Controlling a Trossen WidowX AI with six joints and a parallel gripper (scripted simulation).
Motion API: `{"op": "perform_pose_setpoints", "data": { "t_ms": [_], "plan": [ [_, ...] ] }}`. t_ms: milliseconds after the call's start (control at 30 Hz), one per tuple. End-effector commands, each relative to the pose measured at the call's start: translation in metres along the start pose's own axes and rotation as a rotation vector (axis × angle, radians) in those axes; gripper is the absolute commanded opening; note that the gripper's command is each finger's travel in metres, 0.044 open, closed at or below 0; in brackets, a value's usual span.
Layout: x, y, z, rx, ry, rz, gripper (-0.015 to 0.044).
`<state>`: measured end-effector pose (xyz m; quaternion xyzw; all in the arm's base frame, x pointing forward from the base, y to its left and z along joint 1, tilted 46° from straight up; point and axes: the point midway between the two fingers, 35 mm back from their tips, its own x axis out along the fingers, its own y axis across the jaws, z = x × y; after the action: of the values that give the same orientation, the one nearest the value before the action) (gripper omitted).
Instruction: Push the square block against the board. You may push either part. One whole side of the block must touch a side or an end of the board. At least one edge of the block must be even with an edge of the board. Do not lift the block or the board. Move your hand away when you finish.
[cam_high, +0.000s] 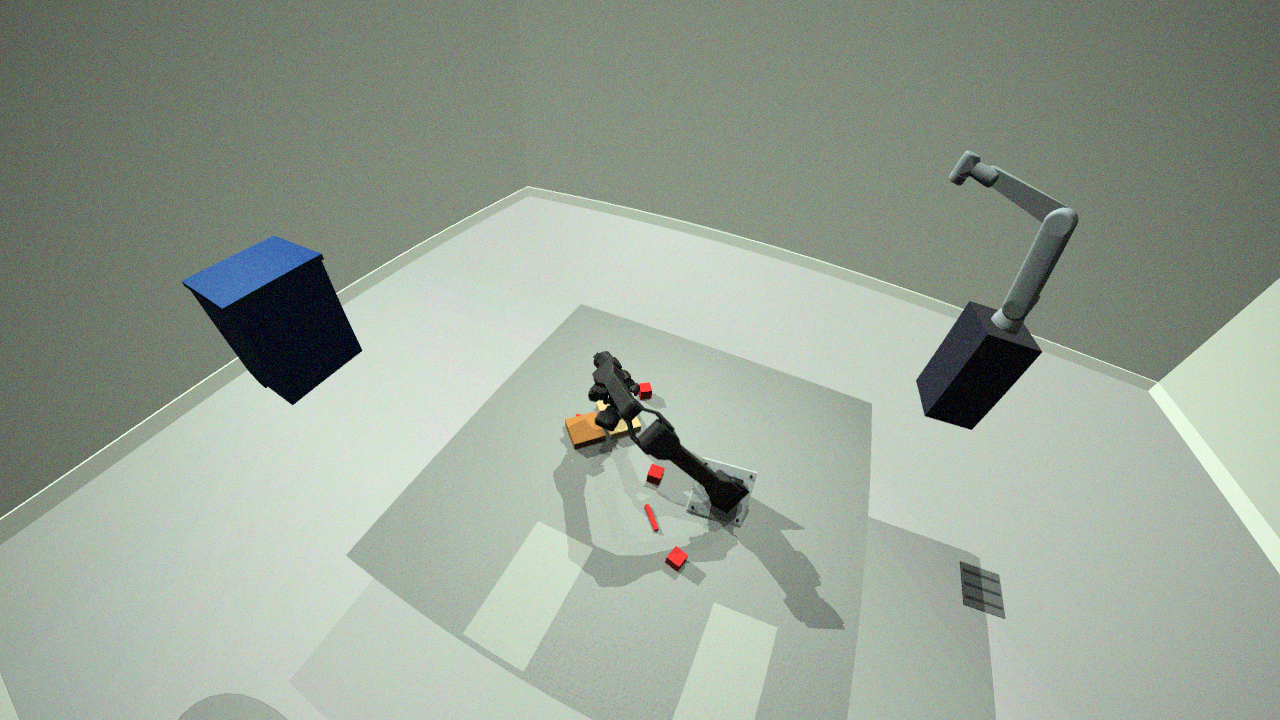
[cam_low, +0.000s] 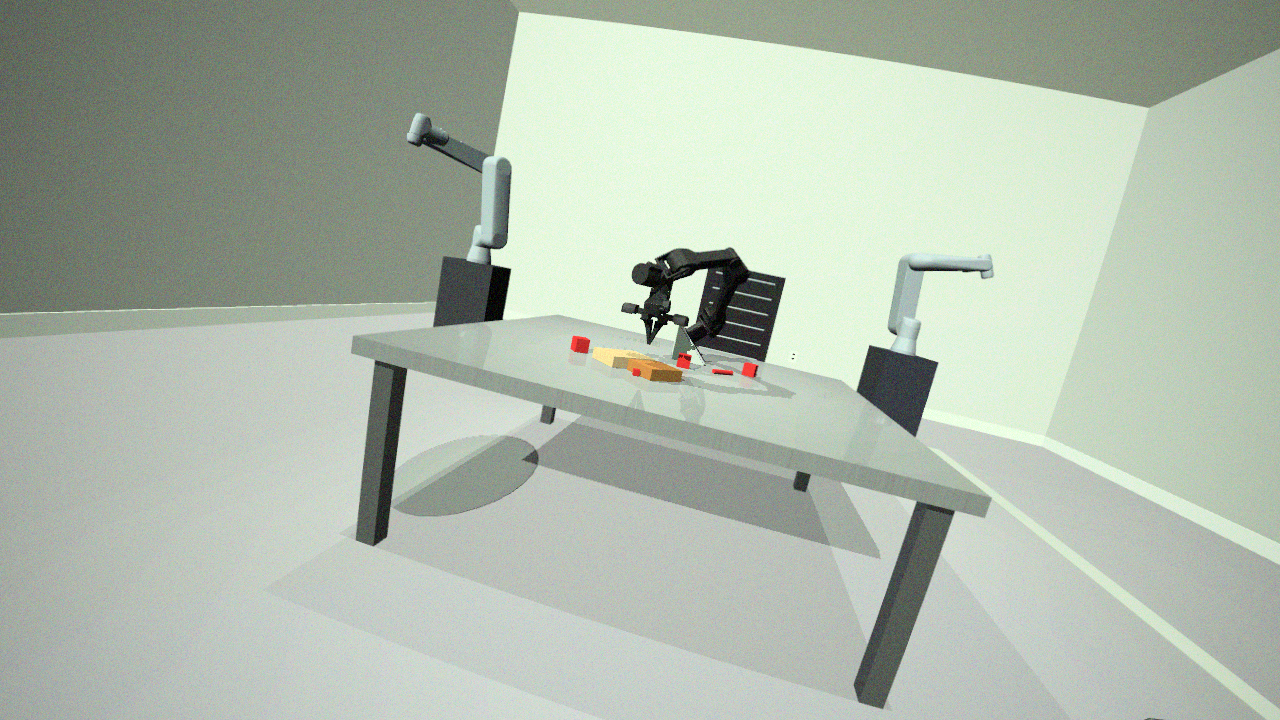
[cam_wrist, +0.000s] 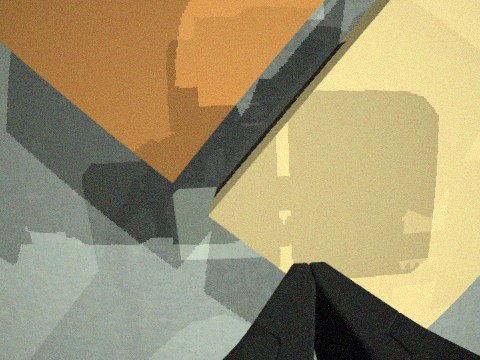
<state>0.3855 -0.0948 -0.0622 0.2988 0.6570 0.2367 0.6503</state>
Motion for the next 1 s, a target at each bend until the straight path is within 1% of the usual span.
{"op": "perform_pose_setpoints", "data": {
  "t_ms": [0,700,900,967],
  "plan": [
    [0.001,-0.016,-0.004,-0.122,0.007,-0.006,0.0],
    [0.005,-0.103,-0.042,-0.818,0.021,0.01,0.0],
    [0.005,-0.105,-0.043,-0.835,0.022,0.011,0.0],
    [0.018,-0.105,-0.043,-0.836,0.021,0.011,0.0]
  ]
}}
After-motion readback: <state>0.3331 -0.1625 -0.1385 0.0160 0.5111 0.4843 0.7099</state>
